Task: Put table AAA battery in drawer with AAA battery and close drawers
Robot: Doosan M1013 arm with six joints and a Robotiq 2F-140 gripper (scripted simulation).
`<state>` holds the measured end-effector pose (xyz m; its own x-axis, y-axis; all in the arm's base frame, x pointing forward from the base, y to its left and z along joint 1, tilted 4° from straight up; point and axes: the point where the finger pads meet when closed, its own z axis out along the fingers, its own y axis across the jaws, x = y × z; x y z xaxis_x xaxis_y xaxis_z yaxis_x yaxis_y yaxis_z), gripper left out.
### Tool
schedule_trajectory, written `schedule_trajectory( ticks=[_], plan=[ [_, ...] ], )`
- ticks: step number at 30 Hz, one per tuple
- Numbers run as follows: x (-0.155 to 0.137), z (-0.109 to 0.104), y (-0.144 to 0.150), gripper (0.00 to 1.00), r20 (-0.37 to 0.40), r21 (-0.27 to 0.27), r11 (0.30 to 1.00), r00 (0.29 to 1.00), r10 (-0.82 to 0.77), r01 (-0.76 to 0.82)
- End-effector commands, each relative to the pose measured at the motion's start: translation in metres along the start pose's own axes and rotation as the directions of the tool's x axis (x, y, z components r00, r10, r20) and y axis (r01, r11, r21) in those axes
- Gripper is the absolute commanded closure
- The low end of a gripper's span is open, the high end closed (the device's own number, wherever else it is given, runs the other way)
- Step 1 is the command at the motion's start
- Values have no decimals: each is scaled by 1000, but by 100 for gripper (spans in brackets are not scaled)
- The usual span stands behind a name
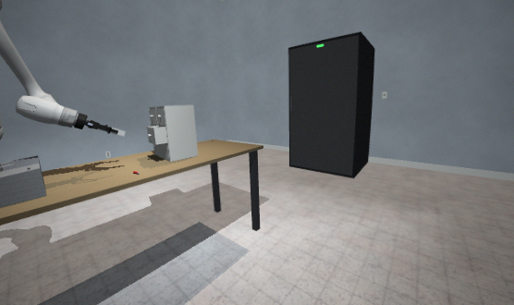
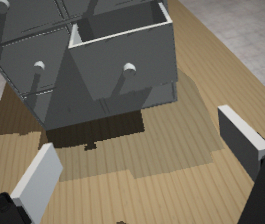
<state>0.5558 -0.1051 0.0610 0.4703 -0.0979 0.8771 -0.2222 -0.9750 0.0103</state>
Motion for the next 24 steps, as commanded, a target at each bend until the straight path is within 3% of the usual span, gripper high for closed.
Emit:
schedule_trajectory(
  ticks=[1, 11, 12, 24],
  plan=[
    [-2, 7, 0, 0, -56, 1, 1000, 998, 0, 1],
    [-3, 9, 0, 0, -80, 1, 1000, 997, 0, 0],
    [-3, 9, 0, 100, -80, 1, 1000, 997, 0, 0],
    [-3, 9, 0, 100, -80, 1, 1000, 997, 0, 0]
  ],
)
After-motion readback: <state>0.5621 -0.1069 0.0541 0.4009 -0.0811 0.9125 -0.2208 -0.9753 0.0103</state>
